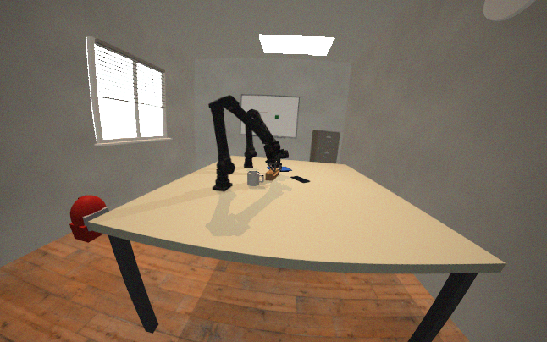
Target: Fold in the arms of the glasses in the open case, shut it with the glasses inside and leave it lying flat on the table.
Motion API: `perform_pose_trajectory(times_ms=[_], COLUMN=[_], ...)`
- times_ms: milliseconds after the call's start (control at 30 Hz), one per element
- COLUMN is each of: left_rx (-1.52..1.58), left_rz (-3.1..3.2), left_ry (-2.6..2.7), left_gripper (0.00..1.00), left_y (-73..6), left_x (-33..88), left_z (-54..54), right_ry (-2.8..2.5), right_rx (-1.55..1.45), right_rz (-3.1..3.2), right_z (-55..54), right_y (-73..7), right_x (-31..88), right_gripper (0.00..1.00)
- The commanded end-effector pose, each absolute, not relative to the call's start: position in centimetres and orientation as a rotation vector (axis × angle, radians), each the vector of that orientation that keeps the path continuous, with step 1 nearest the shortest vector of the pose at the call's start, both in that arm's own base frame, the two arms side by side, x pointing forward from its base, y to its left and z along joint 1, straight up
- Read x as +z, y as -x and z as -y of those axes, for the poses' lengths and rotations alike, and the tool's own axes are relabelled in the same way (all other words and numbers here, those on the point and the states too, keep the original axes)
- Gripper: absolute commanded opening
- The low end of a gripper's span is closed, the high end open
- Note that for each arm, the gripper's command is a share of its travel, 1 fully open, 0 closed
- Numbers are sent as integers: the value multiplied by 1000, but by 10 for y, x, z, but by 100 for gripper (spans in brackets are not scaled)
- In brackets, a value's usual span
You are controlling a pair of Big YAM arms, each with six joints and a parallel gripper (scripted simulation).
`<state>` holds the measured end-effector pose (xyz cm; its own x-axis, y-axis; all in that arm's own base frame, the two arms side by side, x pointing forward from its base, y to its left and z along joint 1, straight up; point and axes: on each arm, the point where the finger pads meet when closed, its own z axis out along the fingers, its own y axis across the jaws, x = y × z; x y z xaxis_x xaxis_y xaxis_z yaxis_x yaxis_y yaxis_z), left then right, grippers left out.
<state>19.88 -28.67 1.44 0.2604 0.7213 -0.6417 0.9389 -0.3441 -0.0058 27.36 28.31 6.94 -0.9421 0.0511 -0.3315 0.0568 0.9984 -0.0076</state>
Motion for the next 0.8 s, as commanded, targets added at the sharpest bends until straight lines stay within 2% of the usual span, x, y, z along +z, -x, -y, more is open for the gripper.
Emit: perform_pose_trajectory(times_ms=[0,767], left_rx=[-750,-755], left_rz=[-1457,-1467], left_ry=[-2133,-2130], left_gripper=[57,57], left_y=[-216,-214], left_x=[30,30], left_z=[296,297], right_ry=[-83,-90], right_rx=[-69,-19], right_rz=[-2836,-2807], right_z=[-279,-282], right_y=[-264,-245], right_x=[53,79], right_gripper=[0,0])
